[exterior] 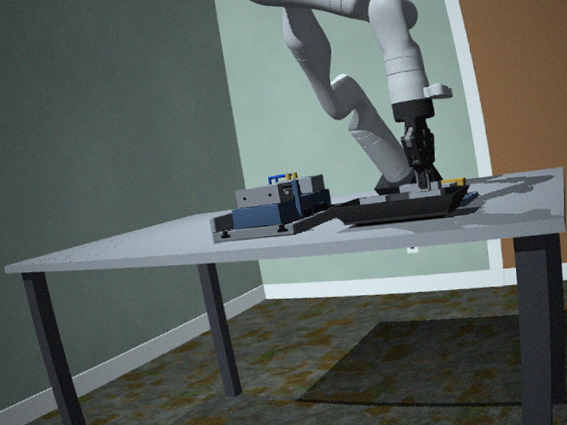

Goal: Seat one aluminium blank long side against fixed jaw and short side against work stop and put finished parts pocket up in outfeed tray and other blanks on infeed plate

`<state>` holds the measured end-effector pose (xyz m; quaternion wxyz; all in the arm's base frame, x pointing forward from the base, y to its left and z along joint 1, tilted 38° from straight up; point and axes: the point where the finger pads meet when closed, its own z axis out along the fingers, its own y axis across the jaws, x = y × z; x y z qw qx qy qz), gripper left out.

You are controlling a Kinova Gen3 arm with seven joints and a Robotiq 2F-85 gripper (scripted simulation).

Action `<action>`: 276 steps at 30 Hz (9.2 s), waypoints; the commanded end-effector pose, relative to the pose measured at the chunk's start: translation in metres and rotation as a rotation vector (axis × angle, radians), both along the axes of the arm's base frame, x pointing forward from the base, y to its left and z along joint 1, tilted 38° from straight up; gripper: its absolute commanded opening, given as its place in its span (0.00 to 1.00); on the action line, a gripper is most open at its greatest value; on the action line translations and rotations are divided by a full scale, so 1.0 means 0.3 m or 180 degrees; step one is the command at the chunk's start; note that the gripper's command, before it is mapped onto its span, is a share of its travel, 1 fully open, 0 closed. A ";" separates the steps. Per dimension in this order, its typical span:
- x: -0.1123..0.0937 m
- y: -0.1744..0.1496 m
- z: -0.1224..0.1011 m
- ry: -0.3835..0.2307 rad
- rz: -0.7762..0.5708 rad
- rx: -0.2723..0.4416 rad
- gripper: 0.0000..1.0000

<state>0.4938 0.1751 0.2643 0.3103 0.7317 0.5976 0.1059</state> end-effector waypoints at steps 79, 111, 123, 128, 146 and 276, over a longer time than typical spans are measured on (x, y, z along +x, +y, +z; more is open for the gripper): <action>0.022 -0.011 -0.031 -0.0003 0.0003 0.0003 0.00; 0.023 -0.012 -0.032 -0.0003 0.0003 0.0003 0.00; 0.023 -0.012 -0.032 -0.0003 0.0003 0.0003 0.67; 0.023 -0.012 -0.032 -0.0003 0.0003 0.0003 0.67; 0.023 -0.012 -0.032 -0.0003 0.0003 0.0003 0.67; -0.590 0.163 0.102 -0.0003 0.0004 0.0002 0.67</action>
